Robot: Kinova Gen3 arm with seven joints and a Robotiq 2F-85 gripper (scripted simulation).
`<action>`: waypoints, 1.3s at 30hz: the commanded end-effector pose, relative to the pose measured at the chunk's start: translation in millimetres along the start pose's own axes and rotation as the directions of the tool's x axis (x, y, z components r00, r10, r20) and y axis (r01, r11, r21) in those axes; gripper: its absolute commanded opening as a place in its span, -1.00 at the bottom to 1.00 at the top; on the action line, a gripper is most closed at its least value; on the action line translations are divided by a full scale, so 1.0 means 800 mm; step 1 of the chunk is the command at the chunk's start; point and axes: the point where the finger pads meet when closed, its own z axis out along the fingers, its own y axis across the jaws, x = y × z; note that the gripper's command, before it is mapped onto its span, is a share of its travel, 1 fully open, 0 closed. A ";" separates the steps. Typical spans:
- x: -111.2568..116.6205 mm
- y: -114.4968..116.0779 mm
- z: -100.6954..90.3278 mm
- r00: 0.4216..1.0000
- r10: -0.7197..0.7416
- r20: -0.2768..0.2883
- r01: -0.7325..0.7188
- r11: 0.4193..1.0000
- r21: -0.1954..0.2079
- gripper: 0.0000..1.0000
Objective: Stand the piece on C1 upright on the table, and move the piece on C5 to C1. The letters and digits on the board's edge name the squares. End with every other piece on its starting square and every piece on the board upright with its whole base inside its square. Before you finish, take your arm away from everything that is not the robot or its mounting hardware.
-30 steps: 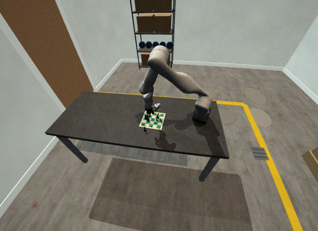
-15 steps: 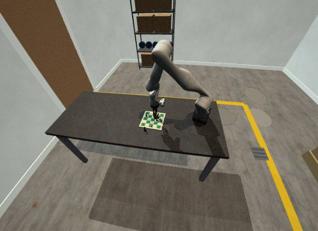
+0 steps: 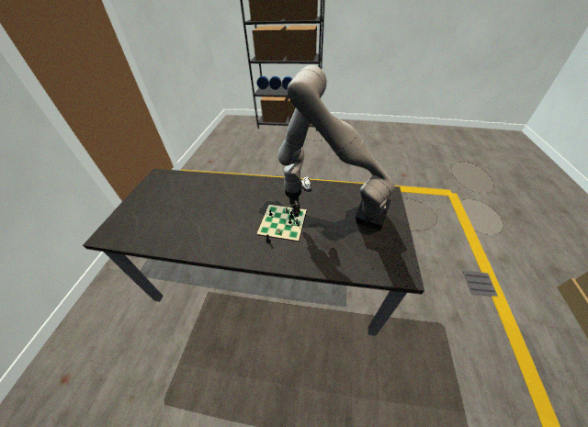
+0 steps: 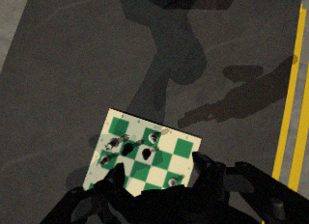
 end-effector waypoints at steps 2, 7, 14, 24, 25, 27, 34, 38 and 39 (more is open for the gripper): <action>0.009 -0.005 -0.003 1.000 -0.019 0.008 0.019 1.000 0.000 1.00; 0.014 -0.005 -0.004 0.998 -0.059 0.011 0.059 0.998 -0.001 1.00; 0.016 -0.005 -0.004 0.997 -0.074 0.012 0.074 0.997 -0.001 1.00; 0.016 -0.005 -0.004 0.997 -0.075 0.013 0.075 0.997 -0.001 -0.27; 0.016 -0.005 -0.004 0.997 -0.075 0.013 0.075 0.997 -0.001 -0.27; 0.016 -0.005 -0.004 0.997 -0.075 0.013 0.075 0.997 -0.001 -0.27; 0.016 -0.005 -0.004 0.997 -0.075 0.013 0.075 0.997 -0.001 -0.27; 0.016 -0.005 -0.004 0.997 -0.075 0.013 0.075 0.997 -0.001 -0.27; 0.016 -0.005 -0.004 0.997 -0.075 0.013 0.075 0.997 -0.001 -0.27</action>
